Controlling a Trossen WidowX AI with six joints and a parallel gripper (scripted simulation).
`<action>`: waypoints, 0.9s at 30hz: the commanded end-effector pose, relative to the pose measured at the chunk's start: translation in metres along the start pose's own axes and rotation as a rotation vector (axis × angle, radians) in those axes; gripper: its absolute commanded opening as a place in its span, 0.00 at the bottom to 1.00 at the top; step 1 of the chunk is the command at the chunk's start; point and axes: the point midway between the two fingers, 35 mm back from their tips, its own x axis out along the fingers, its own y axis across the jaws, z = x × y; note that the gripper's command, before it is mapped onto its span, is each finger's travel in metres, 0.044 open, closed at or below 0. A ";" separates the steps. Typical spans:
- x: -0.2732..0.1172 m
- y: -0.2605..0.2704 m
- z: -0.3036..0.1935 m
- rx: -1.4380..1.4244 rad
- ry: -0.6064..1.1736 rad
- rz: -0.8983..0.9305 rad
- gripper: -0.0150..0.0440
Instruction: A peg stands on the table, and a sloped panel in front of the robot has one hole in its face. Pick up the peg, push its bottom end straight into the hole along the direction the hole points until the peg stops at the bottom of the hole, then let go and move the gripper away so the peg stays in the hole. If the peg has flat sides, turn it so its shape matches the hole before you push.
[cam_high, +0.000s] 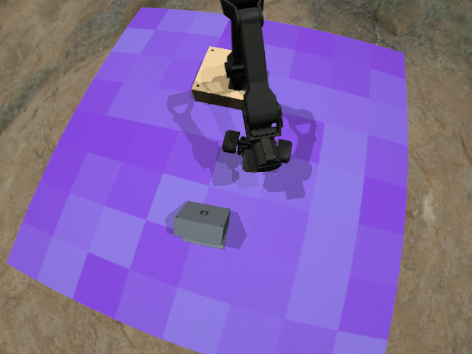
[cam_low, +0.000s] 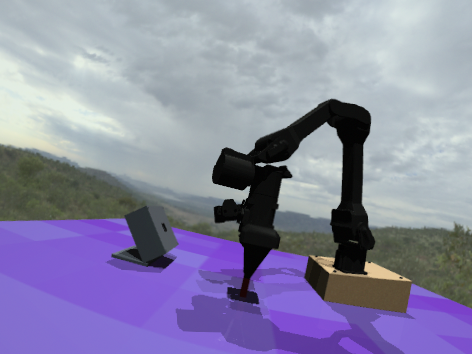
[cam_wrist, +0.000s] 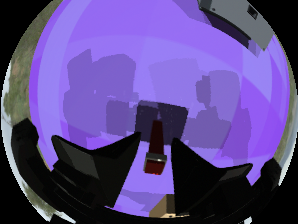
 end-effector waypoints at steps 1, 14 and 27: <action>0.000 0.000 0.000 0.000 0.000 0.001 0.33; -0.007 0.001 0.001 0.001 0.000 0.002 0.25; -0.065 0.000 0.003 0.003 0.003 0.004 0.25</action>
